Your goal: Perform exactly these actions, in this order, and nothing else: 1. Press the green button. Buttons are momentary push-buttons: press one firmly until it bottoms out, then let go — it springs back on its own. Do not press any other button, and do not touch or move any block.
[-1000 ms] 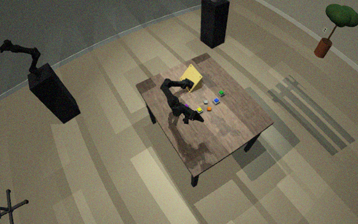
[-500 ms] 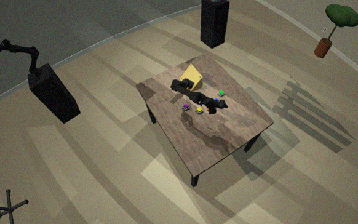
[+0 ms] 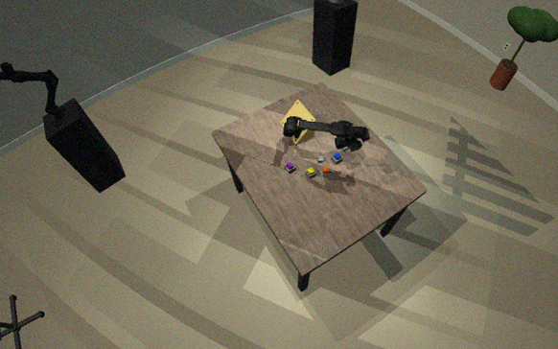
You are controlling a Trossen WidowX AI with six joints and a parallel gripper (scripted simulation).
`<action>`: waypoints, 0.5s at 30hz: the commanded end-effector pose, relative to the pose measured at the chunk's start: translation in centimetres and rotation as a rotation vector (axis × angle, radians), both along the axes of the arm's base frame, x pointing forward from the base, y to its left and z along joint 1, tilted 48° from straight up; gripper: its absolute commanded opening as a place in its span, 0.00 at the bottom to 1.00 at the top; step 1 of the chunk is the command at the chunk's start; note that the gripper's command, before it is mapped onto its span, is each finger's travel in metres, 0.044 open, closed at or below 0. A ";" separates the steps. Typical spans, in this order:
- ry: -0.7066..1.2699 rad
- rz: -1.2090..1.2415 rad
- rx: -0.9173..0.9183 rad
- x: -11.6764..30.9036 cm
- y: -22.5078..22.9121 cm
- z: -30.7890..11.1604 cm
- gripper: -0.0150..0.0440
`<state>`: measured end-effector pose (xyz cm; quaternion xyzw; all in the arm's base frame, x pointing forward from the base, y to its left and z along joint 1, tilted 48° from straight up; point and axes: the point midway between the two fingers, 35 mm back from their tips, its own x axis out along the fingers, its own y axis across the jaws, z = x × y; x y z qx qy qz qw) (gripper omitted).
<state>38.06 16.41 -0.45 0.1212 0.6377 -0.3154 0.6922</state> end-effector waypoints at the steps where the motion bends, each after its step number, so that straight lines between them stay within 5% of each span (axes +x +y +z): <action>1: 0.180 0.163 -0.195 -5.4 1.3 -4.2 0.93; 7: 0.379 0.391 -0.468 -11.8 1.6 -7.7 0.93; 15: 0.382 0.395 -0.473 -11.9 1.6 -7.7 0.93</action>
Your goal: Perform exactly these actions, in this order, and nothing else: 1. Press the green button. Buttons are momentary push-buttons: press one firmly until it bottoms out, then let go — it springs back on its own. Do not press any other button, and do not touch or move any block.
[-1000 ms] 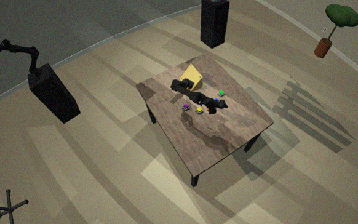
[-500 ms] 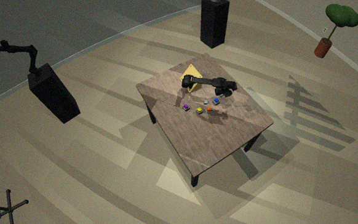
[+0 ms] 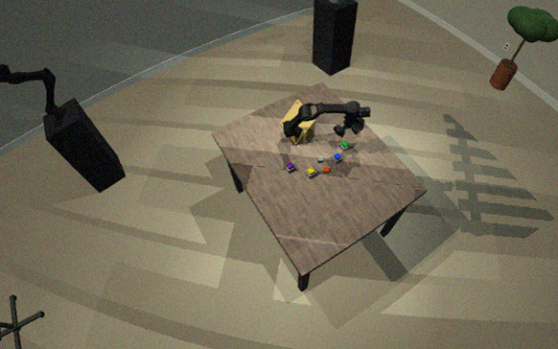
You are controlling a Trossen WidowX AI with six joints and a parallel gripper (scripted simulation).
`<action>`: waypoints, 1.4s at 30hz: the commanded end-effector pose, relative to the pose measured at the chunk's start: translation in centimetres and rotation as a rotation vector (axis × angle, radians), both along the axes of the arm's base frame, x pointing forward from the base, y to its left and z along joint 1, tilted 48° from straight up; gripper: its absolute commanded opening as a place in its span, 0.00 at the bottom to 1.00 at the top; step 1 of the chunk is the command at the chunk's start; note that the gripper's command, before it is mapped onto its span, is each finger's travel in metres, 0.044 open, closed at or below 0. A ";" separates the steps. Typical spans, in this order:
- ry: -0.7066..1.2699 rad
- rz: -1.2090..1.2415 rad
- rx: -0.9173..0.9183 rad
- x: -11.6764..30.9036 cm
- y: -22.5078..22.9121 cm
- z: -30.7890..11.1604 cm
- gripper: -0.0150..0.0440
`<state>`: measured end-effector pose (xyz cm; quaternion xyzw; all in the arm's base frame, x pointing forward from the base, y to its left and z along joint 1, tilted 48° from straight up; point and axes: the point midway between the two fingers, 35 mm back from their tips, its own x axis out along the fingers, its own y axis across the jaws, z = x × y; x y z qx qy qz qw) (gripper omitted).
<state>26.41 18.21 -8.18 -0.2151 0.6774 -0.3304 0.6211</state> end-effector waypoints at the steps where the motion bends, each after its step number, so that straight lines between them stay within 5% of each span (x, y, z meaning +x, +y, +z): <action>1: 0.012 0.015 -0.021 -0.2 -0.2 0.0 0.93; 8: 0.011 0.015 -0.023 -1.0 -4.6 -4.1 0.62; 16: 0.011 0.015 -0.023 -1.0 -4.7 -4.2 0.29; 42: 0.011 0.015 -0.024 -1.3 -6.2 -5.6 0.29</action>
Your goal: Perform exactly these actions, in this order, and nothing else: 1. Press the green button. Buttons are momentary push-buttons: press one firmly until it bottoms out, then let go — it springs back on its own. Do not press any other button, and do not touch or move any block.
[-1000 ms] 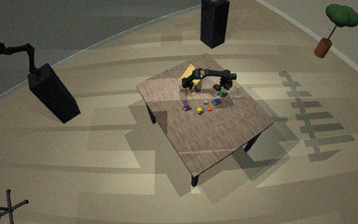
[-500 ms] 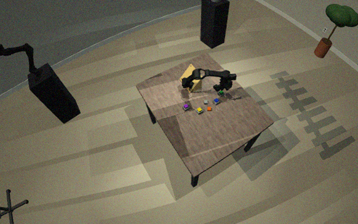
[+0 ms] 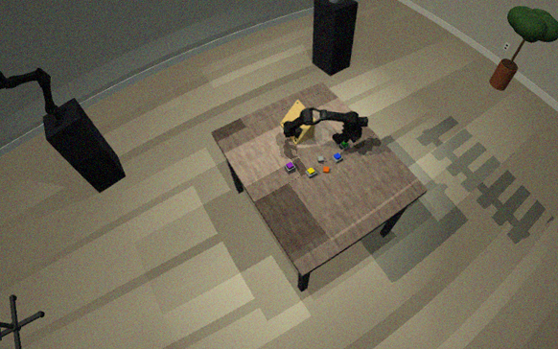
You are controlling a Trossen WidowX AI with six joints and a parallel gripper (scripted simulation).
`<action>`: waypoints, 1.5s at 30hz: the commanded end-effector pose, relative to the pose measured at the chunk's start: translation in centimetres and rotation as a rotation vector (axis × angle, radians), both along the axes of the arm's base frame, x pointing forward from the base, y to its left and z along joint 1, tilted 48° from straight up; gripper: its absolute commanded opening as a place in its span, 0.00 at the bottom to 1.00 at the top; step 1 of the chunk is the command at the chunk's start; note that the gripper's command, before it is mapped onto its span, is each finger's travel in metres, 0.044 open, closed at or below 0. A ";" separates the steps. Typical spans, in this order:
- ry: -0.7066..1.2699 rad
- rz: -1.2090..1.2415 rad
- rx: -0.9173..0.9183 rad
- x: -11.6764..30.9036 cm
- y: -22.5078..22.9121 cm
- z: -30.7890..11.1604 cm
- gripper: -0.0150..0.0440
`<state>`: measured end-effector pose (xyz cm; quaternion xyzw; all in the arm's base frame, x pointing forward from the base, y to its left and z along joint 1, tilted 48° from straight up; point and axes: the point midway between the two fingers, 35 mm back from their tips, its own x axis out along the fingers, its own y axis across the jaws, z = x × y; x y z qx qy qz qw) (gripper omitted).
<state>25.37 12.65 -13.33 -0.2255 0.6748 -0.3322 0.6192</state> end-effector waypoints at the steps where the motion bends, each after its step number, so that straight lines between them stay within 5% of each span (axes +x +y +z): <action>1: 0.005 0.004 -0.006 -0.2 -0.7 -0.5 0.29; 41: 0.006 0.004 -0.005 0.0 0.8 1.0 0.29; 45: 0.003 0.004 -0.003 1.2 3.0 3.1 0.47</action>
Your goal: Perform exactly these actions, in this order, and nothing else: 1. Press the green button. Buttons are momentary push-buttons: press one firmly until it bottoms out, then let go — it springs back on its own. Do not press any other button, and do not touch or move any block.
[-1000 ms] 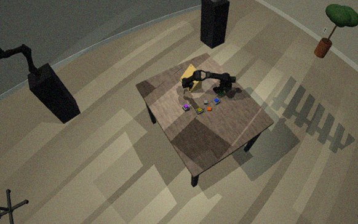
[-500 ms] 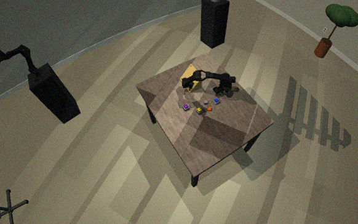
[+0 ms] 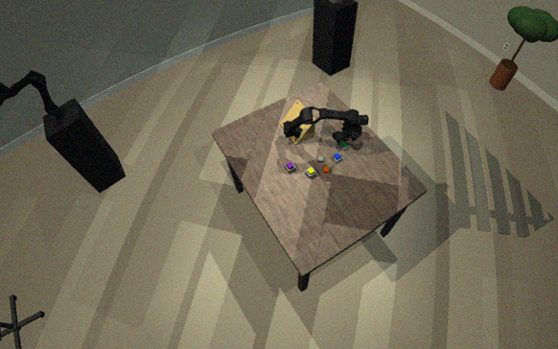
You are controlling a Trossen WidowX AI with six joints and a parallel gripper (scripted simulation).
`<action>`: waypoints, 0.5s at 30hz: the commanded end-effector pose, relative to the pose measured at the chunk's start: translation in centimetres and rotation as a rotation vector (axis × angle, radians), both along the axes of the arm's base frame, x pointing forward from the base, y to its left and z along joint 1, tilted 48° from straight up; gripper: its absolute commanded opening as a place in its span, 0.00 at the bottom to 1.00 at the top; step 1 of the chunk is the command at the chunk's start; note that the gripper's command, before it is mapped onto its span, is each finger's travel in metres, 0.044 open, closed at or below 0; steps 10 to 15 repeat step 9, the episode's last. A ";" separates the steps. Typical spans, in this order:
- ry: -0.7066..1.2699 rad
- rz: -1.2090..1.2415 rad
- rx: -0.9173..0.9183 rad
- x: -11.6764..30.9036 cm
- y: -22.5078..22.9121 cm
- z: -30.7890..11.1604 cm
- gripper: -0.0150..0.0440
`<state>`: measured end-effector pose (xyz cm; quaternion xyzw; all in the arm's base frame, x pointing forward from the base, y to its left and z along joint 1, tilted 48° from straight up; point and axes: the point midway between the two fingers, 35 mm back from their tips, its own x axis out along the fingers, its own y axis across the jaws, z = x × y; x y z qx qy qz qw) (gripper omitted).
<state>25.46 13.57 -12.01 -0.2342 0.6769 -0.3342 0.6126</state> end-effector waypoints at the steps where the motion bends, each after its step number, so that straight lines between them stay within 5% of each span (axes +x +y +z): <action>1: -0.012 0.000 0.012 1.5 2.8 2.7 0.51; 8: -0.010 0.000 0.011 1.9 4.0 4.1 0.82; 15: -0.010 0.000 0.011 1.9 4.0 4.1 0.82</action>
